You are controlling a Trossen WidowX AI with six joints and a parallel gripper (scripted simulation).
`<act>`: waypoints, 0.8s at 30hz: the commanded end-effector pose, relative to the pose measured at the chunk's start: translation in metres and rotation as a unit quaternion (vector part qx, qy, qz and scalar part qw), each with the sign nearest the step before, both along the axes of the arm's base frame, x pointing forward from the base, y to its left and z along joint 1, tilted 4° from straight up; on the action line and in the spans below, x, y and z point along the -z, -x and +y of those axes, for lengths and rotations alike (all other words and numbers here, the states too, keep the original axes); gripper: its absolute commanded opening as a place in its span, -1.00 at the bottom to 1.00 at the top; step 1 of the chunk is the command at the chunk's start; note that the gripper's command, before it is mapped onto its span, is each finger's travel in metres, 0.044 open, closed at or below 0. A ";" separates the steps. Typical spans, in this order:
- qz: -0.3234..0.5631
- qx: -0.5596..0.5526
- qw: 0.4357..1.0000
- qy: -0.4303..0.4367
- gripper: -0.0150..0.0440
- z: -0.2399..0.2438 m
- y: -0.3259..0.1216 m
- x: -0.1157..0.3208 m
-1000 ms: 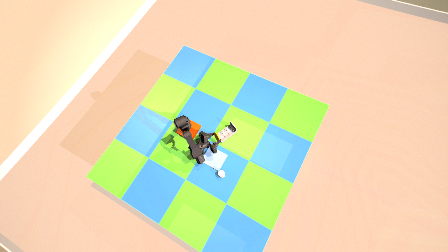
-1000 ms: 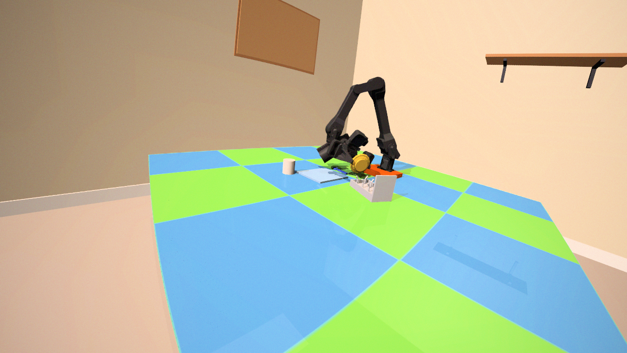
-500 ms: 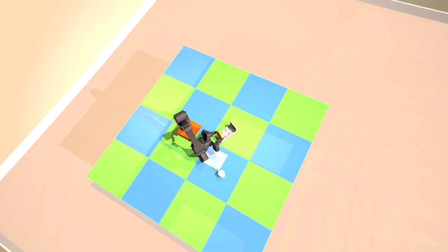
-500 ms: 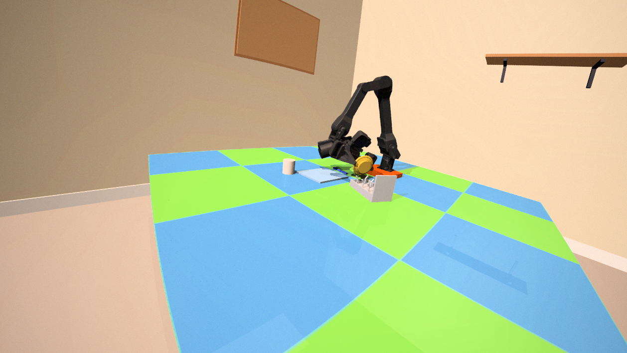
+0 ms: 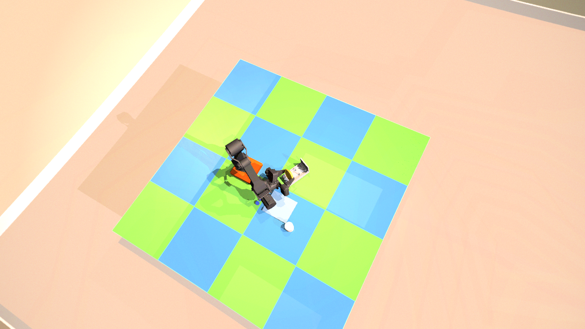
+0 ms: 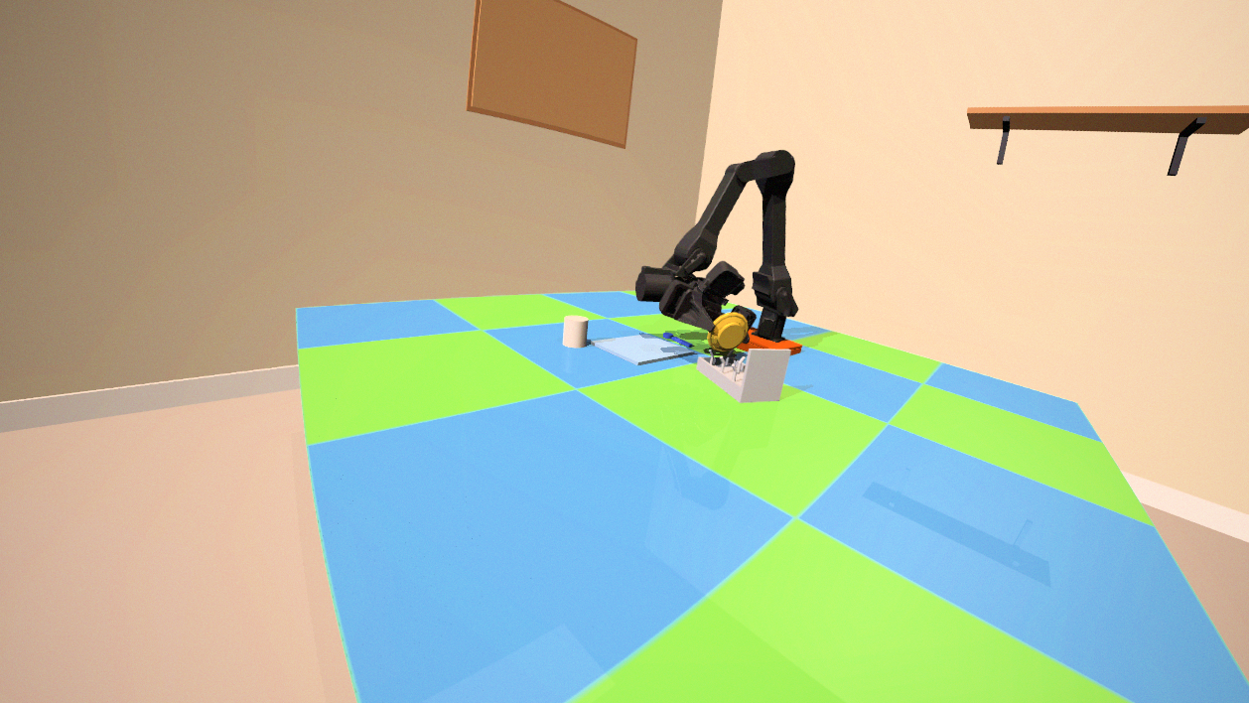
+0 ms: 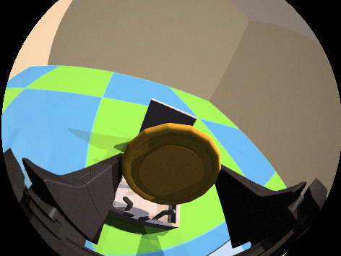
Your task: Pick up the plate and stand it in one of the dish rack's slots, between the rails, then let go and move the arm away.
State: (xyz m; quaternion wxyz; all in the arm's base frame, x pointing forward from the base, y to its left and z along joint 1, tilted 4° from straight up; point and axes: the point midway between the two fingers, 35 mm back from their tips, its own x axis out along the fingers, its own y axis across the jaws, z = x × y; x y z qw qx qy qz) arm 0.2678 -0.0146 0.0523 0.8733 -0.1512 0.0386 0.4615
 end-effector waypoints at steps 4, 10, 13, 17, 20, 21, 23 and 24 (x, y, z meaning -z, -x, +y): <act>0.000 0.000 1.000 -0.003 -0.49 0.008 -0.002 -0.002; -0.001 0.000 1.000 0.000 -0.49 0.011 -0.004 -0.002; -0.002 0.000 1.000 0.001 -0.49 0.012 -0.004 0.010; -0.004 -0.001 1.000 0.001 -0.49 0.013 -0.003 0.022; -0.005 -0.001 1.000 0.002 -0.49 0.011 -0.004 0.018; -0.005 -0.001 1.000 0.002 -0.49 0.011 -0.005 0.017; -0.005 -0.001 1.000 0.002 -0.49 0.011 -0.005 0.017; -0.005 -0.001 1.000 0.002 -0.49 0.011 -0.005 0.017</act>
